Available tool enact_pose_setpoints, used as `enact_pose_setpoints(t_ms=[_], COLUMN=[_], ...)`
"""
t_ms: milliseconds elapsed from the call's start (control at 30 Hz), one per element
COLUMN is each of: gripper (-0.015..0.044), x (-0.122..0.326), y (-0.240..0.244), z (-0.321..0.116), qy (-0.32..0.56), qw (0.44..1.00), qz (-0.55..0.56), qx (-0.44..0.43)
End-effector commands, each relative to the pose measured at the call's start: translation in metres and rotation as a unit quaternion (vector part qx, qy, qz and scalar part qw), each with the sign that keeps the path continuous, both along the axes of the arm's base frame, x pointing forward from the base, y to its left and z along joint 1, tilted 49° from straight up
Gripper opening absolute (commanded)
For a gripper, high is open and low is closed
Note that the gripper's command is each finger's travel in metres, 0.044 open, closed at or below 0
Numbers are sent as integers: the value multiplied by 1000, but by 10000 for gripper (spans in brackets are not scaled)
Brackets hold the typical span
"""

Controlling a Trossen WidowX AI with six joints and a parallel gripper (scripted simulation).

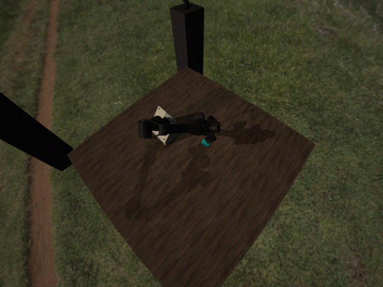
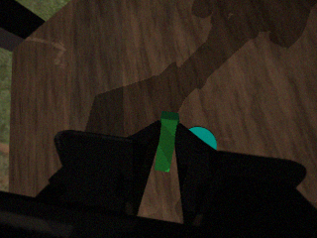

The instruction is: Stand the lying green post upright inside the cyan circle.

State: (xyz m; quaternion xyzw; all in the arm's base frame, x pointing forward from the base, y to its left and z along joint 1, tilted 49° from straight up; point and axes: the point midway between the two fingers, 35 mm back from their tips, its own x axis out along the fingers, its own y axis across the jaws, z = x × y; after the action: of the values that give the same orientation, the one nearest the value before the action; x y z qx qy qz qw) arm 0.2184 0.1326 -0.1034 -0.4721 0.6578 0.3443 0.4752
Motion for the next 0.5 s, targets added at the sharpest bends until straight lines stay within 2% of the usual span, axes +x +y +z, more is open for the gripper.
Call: enact_pose_setpoints(t_ms=[0,467], gripper=[23,23], x=[-1,0], y=[0,-1], z=[0,-1], qy=[1,-3], qw=[1000,998], qz=[0,0], qx=[18,69])
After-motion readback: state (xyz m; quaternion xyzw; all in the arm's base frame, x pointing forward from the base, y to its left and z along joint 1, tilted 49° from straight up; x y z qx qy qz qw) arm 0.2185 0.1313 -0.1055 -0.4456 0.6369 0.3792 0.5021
